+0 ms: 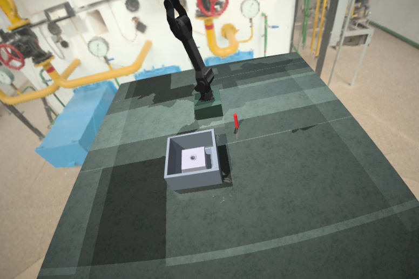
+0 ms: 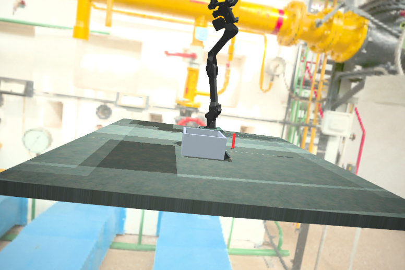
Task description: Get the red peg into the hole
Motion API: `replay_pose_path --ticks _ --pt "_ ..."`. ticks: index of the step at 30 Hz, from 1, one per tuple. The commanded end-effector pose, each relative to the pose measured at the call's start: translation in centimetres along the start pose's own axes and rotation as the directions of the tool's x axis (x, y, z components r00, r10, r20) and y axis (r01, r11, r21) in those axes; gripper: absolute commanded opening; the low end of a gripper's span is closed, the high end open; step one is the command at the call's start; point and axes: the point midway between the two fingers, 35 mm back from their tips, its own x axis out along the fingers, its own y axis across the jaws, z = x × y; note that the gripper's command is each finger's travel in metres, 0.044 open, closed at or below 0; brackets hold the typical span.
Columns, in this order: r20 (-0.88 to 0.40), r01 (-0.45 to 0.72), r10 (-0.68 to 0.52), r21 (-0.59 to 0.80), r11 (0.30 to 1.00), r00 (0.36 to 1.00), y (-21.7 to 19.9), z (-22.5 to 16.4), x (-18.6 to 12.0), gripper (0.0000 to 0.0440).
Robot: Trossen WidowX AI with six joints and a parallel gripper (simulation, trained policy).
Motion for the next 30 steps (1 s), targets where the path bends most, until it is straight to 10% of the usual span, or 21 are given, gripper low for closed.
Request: replay_pose_path --ticks 1,15,30 --pt "-0.011 0.000 0.000 -0.031 1.000 1.000 -0.2 -0.1 0.0 0.0421" --pt "-0.202 0.020 -0.121 -0.442 0.897 0.972 -6.7 -1.5 -0.1 0.0440" --pt "-0.192 0.111 -0.420 -0.794 0.597 0.887 -16.1 3.0 -1.2 0.0440"
